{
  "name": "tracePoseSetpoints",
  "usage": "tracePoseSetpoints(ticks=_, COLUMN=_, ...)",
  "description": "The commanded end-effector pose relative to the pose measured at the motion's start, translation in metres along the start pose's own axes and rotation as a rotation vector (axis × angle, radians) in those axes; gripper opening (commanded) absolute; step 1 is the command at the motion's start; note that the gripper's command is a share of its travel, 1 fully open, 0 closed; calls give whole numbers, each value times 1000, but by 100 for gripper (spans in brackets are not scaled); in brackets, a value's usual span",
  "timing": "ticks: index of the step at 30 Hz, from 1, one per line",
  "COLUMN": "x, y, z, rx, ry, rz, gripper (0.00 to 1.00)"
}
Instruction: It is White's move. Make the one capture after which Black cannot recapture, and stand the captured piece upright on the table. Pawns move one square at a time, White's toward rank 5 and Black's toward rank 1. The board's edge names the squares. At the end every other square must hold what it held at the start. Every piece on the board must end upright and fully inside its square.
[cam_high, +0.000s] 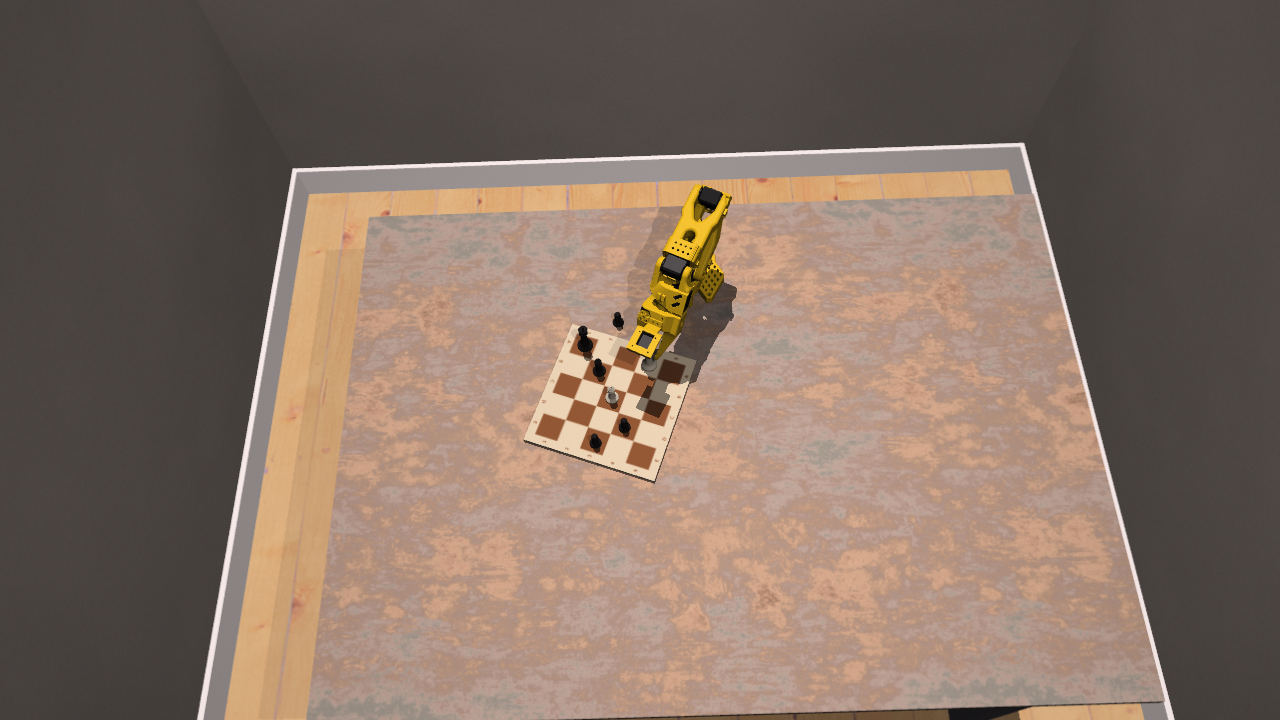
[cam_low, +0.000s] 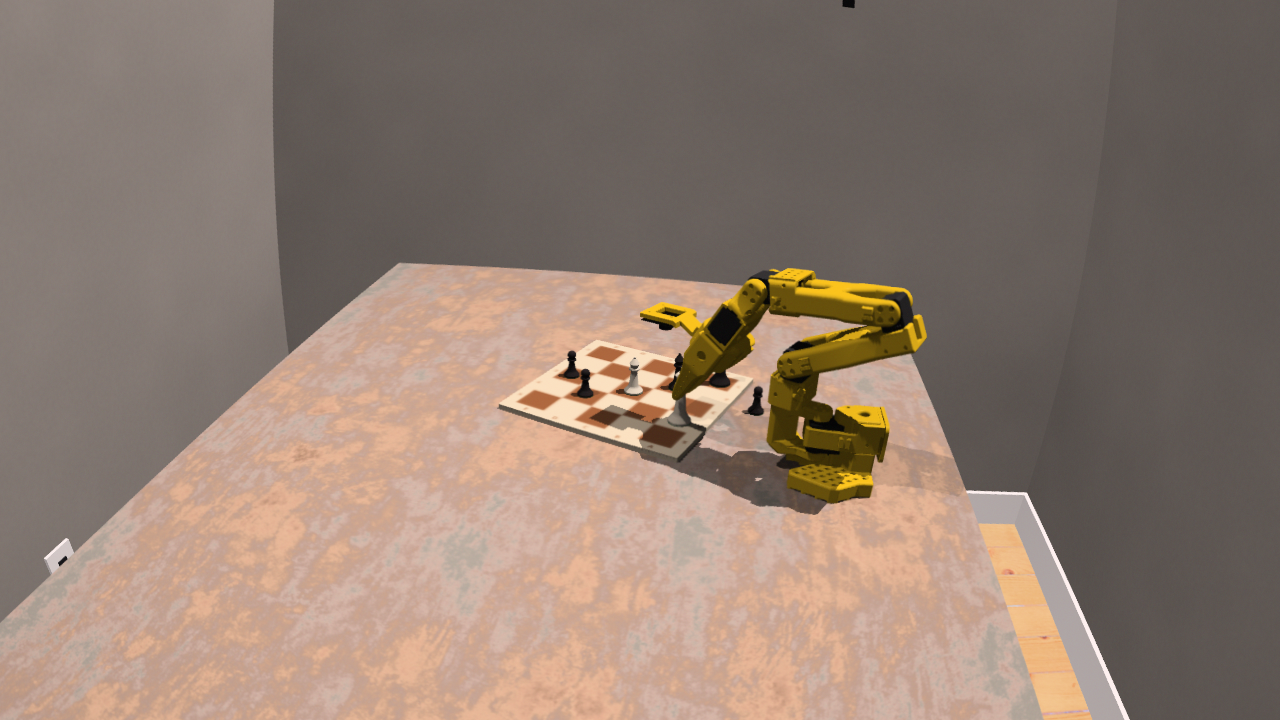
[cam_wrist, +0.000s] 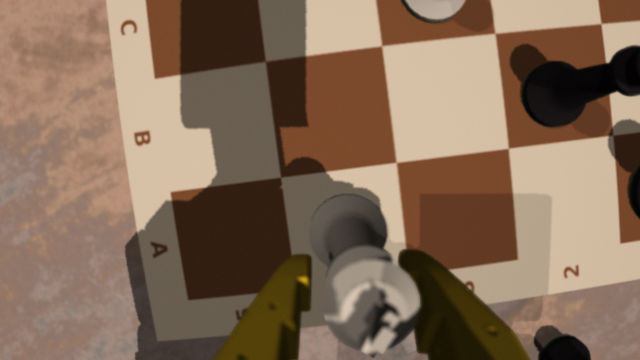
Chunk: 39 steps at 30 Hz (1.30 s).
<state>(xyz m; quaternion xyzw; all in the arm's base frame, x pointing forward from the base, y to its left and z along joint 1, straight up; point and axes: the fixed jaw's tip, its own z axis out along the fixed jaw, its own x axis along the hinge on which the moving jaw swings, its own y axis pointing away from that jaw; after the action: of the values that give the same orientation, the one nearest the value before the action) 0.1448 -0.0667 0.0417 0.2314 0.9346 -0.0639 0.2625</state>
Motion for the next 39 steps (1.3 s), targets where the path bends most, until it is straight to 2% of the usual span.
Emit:
tracePoseSetpoints(ticks=1, x=0, y=-2, z=-2, rx=5, ry=6, rz=15, gripper=12)
tracePoseSetpoints(ticks=9, x=-5, y=-2, z=-11, rx=5, ry=6, rz=15, gripper=12)
tracePoseSetpoints(ticks=22, x=-22, y=-2, z=-40, rx=5, ry=7, rz=15, gripper=12)
tracePoseSetpoints(ticks=24, x=-22, y=-2, z=-40, rx=5, ry=7, rz=15, gripper=12)
tracePoseSetpoints(ticks=33, x=-31, y=-1, z=-55, rx=5, ry=7, rz=15, gripper=12)
tracePoseSetpoints(ticks=39, x=-33, y=-1, z=-58, rx=5, ry=7, rz=15, gripper=12)
